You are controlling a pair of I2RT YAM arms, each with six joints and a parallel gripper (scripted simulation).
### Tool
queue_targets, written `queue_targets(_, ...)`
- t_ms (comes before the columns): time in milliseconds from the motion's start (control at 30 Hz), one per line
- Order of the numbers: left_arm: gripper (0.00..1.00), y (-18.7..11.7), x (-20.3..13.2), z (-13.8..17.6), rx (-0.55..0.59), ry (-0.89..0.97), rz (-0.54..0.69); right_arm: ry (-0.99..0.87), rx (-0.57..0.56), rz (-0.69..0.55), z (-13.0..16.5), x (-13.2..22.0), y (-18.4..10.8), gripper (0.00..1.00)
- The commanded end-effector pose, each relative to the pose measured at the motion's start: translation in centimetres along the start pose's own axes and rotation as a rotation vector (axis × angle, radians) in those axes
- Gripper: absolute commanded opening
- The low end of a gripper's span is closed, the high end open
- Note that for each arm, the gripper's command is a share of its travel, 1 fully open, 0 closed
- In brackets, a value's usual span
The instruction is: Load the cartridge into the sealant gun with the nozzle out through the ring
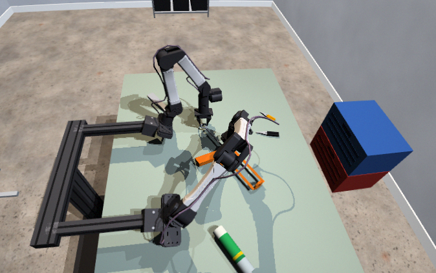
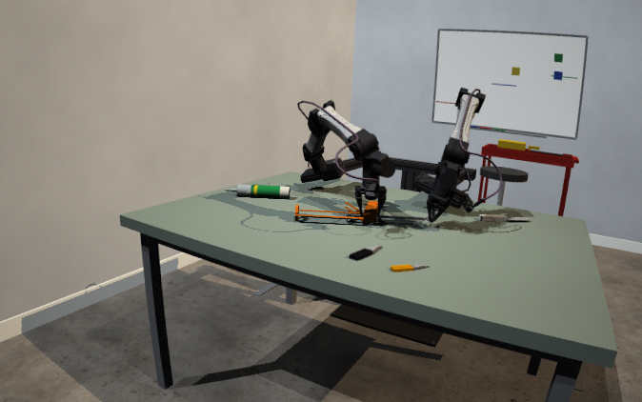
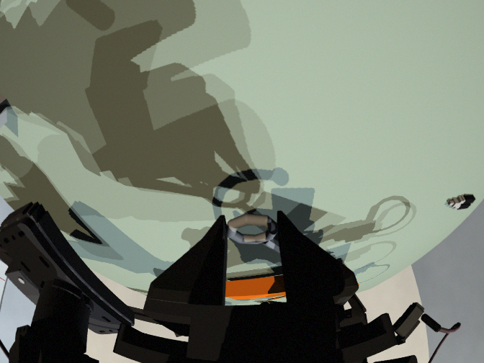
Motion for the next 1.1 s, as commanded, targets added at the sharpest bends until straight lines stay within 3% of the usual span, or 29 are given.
queue_targets(0, 0.00, -0.5, 1.0, -0.4, -0.017, -0.009, -0.031, 0.015, 0.003, 0.072, -0.2, -2.1, 0.2, 0.01)
queue_targets(567, 0.00, -1.1, 2.8, -2.9, -0.038, -0.042, -0.037, 0.007, -0.001, 0.069, 0.0, -1.7, 0.1, 0.01)
queue_targets(767, 0.00, -1.2, 2.9, -3.0, -0.044, -0.054, -0.034, 0.008, 0.025, 0.084, 0.3, -1.7, 2.4, 0.01)
queue_targets(1067, 0.00, 0.1, 2.9, -3.0, -0.033, -0.054, -0.044, 0.008, 0.024, 0.078, 0.2, -1.7, 3.1, 0.01)
Point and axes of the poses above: on each arm, the point where the finger pads meet when closed, its own y axis out along the fingers, its own x axis across the jaws, z = x × y, the point moved 6 cm from there along -y, back along the fingers, and after that the axes turned 9 degrees about y, right-handed, at the moved point
